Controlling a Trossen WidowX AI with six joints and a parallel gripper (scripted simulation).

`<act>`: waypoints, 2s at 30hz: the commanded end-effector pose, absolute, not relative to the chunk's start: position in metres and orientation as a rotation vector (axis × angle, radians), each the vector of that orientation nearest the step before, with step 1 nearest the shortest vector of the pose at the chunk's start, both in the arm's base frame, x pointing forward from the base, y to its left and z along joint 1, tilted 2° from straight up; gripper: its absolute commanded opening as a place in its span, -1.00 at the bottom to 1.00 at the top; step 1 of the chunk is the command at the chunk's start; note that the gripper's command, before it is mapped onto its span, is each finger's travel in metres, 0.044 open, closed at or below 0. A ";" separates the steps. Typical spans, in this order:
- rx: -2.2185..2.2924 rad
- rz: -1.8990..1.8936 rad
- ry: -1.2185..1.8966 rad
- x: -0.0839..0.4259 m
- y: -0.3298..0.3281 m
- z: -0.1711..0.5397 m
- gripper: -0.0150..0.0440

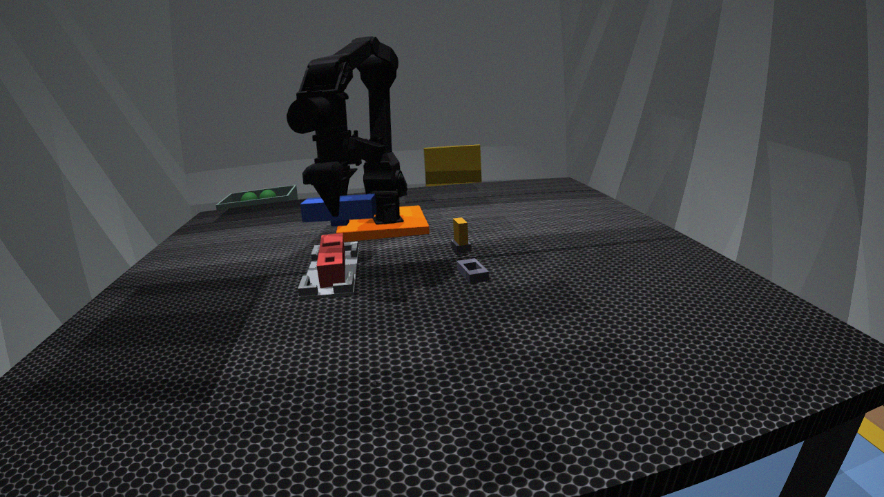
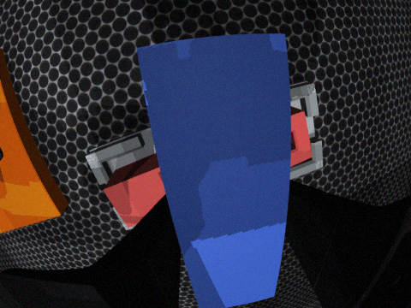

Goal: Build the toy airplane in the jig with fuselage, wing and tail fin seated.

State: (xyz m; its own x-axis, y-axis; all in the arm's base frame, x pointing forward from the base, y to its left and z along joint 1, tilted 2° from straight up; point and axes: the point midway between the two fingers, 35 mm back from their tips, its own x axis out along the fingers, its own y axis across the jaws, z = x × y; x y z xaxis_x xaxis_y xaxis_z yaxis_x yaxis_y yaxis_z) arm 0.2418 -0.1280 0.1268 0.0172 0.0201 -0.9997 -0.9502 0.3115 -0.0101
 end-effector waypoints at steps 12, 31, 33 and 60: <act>-1.140 1.145 1.227 0.210 -0.148 0.118 -0.31; -1.140 1.145 1.227 0.210 -0.148 0.118 0.17; -1.140 1.145 1.227 0.210 -0.149 0.118 0.17; -1.140 1.145 1.227 0.210 -0.148 0.079 0.17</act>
